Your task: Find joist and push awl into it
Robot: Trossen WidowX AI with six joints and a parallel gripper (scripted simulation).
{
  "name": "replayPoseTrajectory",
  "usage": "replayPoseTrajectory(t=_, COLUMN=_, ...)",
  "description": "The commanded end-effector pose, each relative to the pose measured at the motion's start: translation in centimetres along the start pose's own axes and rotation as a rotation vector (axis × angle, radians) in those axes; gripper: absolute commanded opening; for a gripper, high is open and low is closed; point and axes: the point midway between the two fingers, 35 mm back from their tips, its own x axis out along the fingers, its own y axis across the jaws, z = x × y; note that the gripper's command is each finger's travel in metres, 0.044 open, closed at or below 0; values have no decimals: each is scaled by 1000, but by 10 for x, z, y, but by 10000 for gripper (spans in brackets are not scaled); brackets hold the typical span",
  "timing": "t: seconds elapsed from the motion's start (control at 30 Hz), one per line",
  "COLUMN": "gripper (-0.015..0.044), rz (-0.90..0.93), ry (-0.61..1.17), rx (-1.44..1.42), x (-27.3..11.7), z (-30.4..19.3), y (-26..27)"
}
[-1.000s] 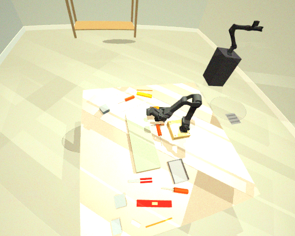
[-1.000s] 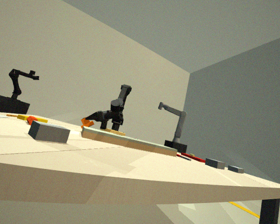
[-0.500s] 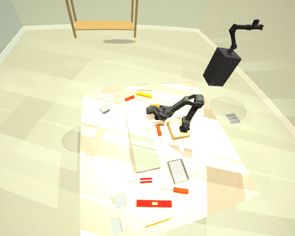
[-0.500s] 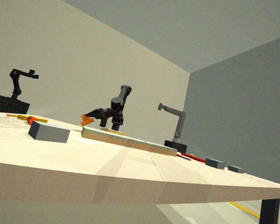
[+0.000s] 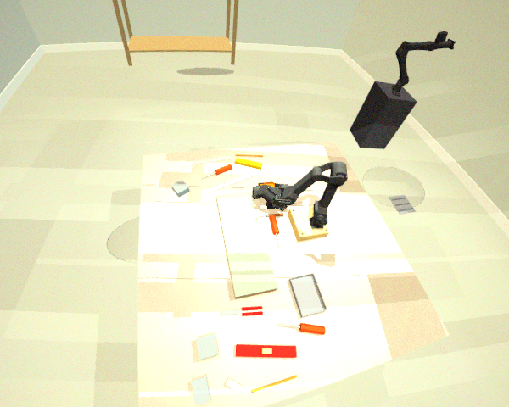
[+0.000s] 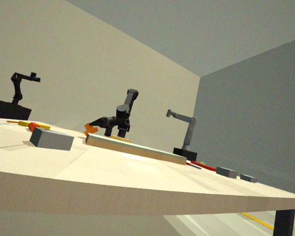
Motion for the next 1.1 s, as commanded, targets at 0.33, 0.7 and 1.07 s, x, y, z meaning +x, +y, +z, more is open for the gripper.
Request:
replayPoseTrajectory(t=0.33, gripper=0, rz=0, ry=-2, rx=6, x=5, z=14, y=1)
replayPoseTrajectory(t=0.7, gripper=210, rz=0, ry=-4, rx=2, x=6, z=18, y=2)
replayPoseTrajectory(t=1.07, gripper=378, rz=2, ry=-4, rx=-4, x=5, z=22, y=2)
